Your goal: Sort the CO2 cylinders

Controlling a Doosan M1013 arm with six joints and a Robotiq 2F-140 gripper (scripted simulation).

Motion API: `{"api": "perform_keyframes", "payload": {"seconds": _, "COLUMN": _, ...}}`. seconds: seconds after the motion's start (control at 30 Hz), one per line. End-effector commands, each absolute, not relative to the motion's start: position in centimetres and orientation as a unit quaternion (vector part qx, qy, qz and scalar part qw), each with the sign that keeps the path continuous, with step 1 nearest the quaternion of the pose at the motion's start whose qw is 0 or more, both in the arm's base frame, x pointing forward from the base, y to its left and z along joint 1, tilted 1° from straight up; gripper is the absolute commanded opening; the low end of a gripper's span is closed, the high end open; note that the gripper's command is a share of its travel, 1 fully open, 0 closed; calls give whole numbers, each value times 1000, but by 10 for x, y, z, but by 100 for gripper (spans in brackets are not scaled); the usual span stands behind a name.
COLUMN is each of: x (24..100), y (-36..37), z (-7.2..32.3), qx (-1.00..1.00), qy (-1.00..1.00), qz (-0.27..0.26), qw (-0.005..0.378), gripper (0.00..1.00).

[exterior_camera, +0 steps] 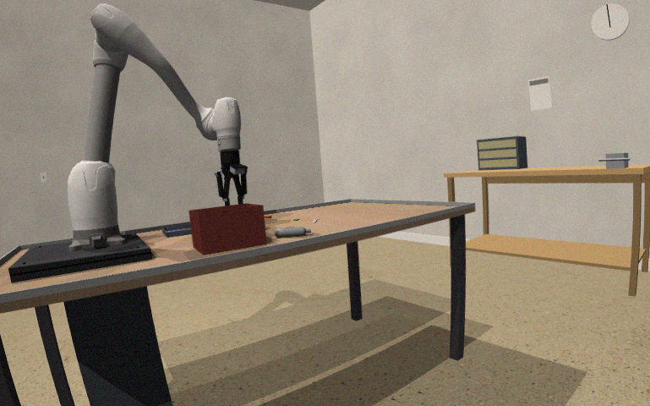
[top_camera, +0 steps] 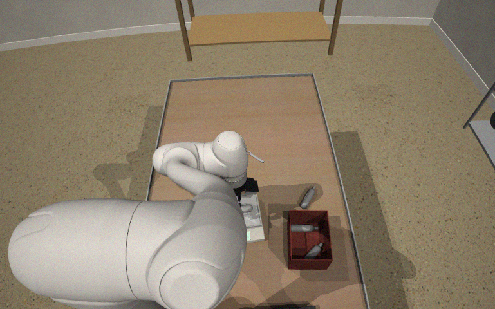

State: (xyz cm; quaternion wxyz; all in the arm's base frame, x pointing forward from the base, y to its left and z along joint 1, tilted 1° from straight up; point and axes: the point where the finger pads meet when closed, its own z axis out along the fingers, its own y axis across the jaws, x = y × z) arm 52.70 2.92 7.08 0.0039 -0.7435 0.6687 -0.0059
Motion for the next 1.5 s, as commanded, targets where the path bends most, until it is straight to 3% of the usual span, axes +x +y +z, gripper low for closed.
{"api": "perform_keyframes", "payload": {"seconds": 0.0, "x": 527, "y": 29, "z": 71, "qx": -743, "qy": 669, "qz": -6, "qw": 4, "gripper": 40}}
{"api": "perform_keyframes", "payload": {"seconds": 1.0, "x": 527, "y": 29, "z": 73, "qx": -743, "qy": 669, "qz": -6, "qw": 4, "gripper": 40}}
{"api": "perform_keyframes", "payload": {"seconds": 1.47, "x": 527, "y": 29, "z": 129, "qx": -743, "qy": 669, "qz": -6, "qw": 4, "gripper": 40}}
